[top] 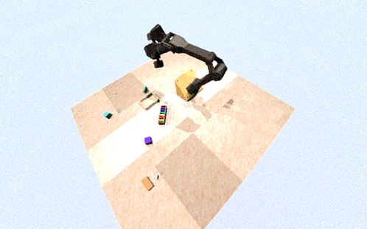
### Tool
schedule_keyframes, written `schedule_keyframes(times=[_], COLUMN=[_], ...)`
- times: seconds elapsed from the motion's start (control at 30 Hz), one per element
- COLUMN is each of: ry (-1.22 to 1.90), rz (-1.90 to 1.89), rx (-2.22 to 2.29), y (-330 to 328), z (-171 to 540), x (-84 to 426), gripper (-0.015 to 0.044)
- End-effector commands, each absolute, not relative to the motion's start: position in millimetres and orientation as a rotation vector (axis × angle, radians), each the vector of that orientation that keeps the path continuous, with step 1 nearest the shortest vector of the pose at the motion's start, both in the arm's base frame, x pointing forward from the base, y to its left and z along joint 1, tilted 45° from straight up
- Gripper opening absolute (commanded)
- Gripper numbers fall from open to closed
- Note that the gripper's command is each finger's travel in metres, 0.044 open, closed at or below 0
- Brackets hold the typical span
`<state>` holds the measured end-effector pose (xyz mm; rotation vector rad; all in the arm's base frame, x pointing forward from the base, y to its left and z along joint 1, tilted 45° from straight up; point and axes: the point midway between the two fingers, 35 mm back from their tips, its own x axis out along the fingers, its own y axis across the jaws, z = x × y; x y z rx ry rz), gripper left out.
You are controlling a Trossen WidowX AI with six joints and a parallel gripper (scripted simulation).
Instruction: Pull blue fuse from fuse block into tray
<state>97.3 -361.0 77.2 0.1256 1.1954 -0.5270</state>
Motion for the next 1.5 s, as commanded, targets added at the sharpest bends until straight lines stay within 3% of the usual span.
schedule_keyframes(times=[0.0, 0.3, 0.57, 1.47], ry=[1.165, 1.292, 1.598, 1.606], rz=[-0.401, -0.155, -0.095, -0.096], rx=[0.338, 0.889, 1.327, 1.336], y=[-324, -204, -93, -78], z=[59, 31, 28, 17], x=[149, 238, 267, 268], gripper=[0.0074, 0.0074, 0.0074, 0.0074])
